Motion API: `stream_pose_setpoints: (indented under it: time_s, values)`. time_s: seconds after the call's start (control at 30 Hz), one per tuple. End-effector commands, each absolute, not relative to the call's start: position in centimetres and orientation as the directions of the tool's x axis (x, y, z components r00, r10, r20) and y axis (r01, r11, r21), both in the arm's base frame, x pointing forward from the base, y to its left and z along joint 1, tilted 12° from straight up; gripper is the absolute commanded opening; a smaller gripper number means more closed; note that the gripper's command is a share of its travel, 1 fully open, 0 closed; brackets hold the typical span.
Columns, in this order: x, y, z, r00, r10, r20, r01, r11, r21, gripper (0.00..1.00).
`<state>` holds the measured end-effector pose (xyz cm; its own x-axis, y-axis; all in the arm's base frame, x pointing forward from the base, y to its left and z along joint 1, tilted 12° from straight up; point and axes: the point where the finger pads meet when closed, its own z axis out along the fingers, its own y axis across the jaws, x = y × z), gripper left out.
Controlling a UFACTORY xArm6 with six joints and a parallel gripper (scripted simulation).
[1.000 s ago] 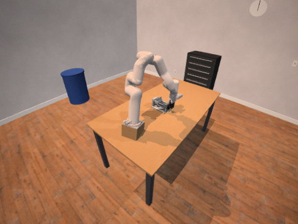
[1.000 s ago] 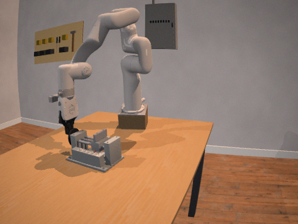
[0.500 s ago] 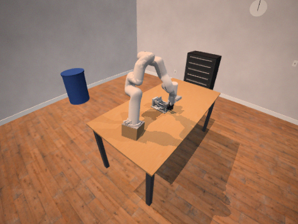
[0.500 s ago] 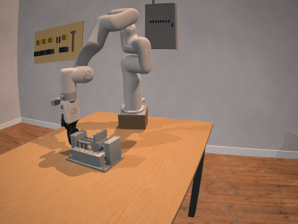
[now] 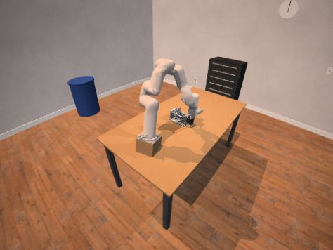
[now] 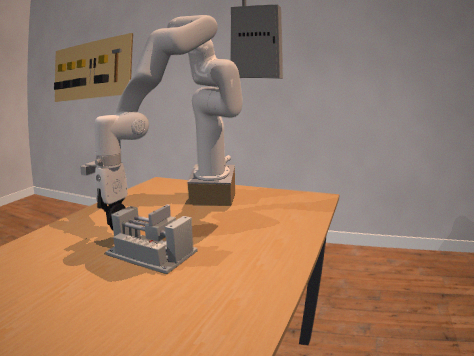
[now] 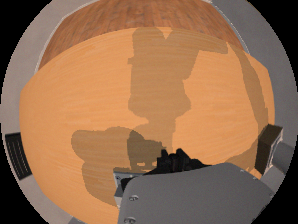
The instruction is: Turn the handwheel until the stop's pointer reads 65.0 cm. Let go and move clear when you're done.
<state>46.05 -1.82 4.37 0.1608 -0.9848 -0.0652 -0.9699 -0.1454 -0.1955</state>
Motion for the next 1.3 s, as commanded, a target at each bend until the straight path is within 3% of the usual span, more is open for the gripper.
stream_pose_setpoints:
  time_s: [0.0, 1.27]
  values:
    - [46.6, -1.7, 4.0, 0.161, -0.985, -0.065, -0.970, -0.145, -0.196, 0.06]
    - [50.6, -1.2, 5.8, 0.161, -0.985, -0.065, -0.970, -0.145, -0.196, 0.06]
